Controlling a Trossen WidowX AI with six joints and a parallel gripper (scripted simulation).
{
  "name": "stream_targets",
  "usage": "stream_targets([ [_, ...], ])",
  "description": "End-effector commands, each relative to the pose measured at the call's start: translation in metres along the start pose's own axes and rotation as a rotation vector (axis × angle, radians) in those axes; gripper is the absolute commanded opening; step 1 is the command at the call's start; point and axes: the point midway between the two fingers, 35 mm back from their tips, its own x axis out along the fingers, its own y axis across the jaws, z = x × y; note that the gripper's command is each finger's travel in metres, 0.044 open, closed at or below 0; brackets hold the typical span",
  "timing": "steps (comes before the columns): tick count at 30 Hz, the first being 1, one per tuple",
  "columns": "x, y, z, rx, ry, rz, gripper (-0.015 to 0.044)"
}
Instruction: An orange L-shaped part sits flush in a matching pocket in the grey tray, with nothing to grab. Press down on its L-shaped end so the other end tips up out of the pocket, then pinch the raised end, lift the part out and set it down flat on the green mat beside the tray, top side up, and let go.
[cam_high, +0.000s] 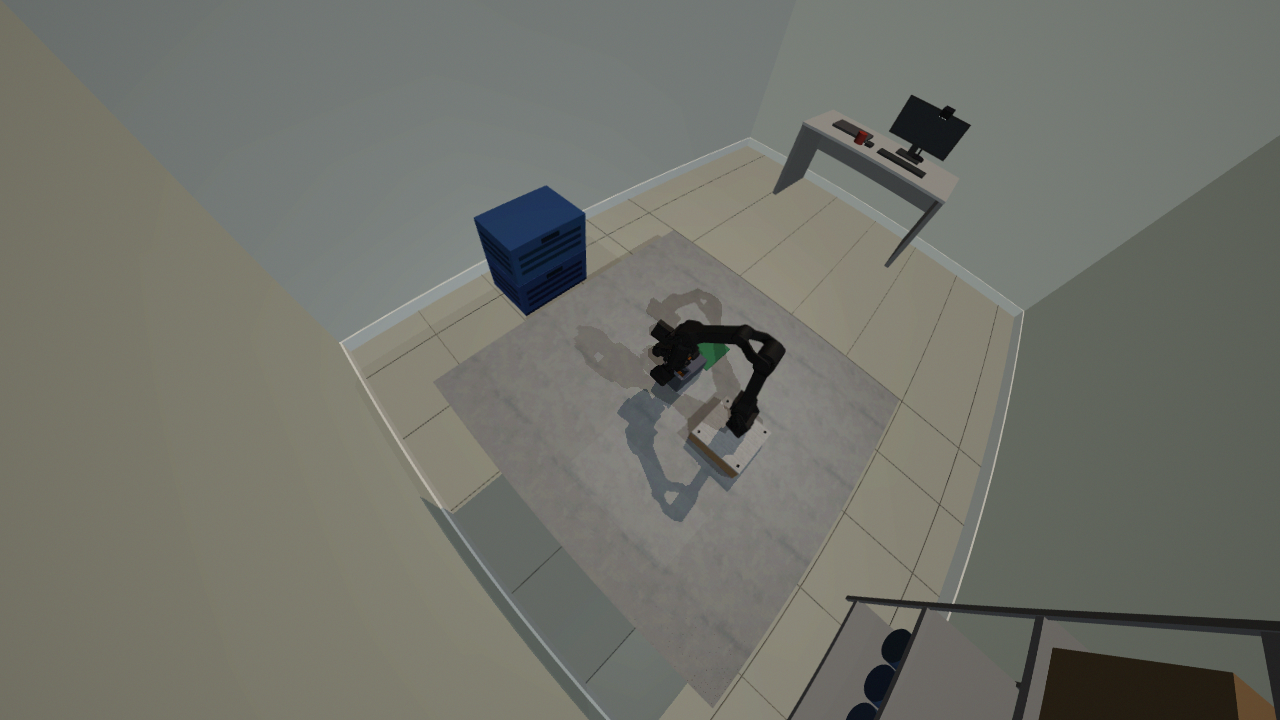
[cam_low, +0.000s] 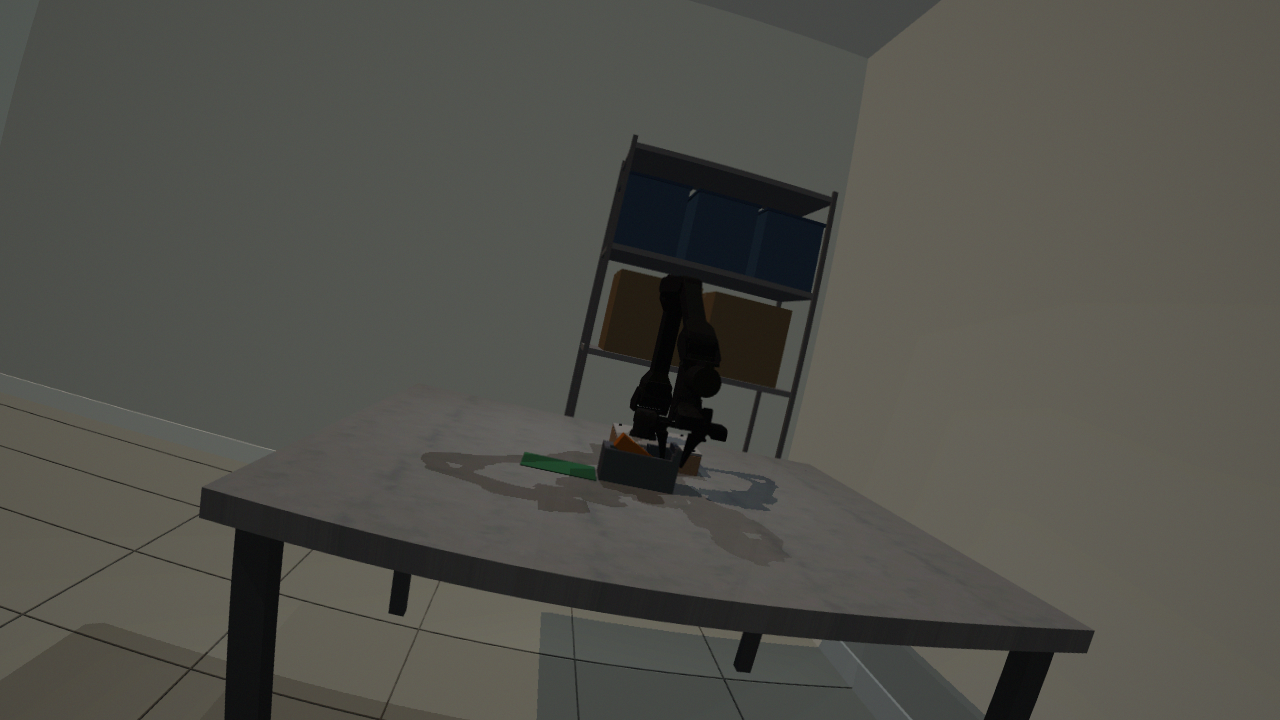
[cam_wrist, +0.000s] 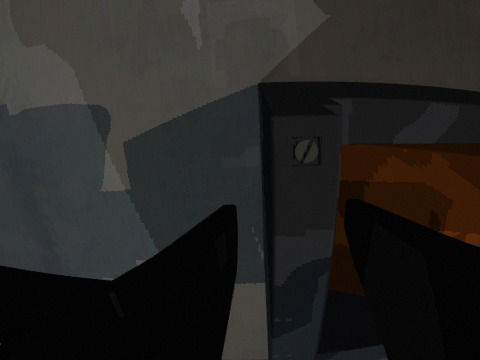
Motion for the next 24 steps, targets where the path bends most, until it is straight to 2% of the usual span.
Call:
stream_targets([
  [1,0.0078,-0.001,-0.0009,-0.004,0.007,-0.006,0.018],
  [13,0.0135,-0.0011,-0.0013,-0.004,0.007,-0.006,0.018],
  [24,0.0046,0.0068,-0.0011,-0.002,0.006,-0.003,0.018],
])
